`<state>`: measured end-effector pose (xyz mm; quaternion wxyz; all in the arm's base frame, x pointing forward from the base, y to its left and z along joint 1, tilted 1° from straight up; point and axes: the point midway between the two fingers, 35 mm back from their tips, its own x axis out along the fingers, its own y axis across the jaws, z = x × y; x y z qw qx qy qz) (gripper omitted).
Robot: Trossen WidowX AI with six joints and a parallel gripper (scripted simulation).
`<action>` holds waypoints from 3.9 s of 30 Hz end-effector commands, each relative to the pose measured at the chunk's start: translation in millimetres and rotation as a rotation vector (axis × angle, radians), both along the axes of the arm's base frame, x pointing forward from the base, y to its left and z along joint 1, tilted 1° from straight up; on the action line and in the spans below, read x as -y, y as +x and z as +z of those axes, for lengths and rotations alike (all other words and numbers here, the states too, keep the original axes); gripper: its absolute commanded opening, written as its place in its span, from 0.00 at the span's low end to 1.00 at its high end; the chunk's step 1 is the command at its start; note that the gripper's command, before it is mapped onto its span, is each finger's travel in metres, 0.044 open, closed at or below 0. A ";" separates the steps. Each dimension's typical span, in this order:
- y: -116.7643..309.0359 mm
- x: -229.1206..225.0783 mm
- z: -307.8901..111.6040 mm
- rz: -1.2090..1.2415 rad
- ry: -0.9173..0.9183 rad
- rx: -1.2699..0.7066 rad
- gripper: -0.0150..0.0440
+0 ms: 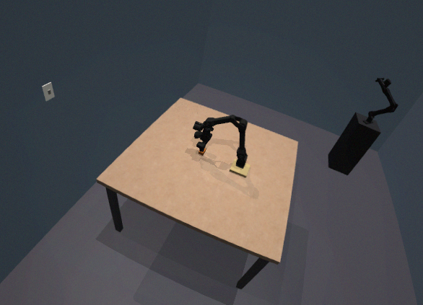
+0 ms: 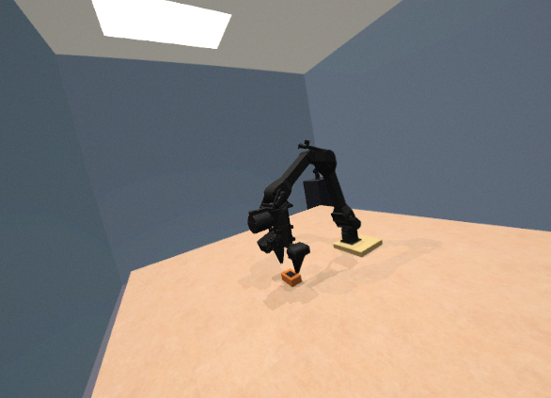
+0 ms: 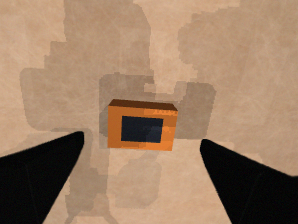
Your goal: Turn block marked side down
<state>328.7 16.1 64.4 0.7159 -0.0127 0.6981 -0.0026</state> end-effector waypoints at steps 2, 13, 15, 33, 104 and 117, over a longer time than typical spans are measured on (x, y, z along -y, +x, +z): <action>-1.4 -0.3 -7.4 0.000 0.003 -0.009 1.00; -0.8 0.0 -24.9 0.000 0.003 -0.009 1.00; -0.8 0.1 -28.1 0.000 0.003 -0.009 1.00; -1.1 0.3 -38.3 0.000 0.003 -0.009 0.72; -6.5 -0.2 -17.0 0.012 0.011 0.587 0.25; 11.4 -1.4 -43.6 0.017 0.015 0.756 0.25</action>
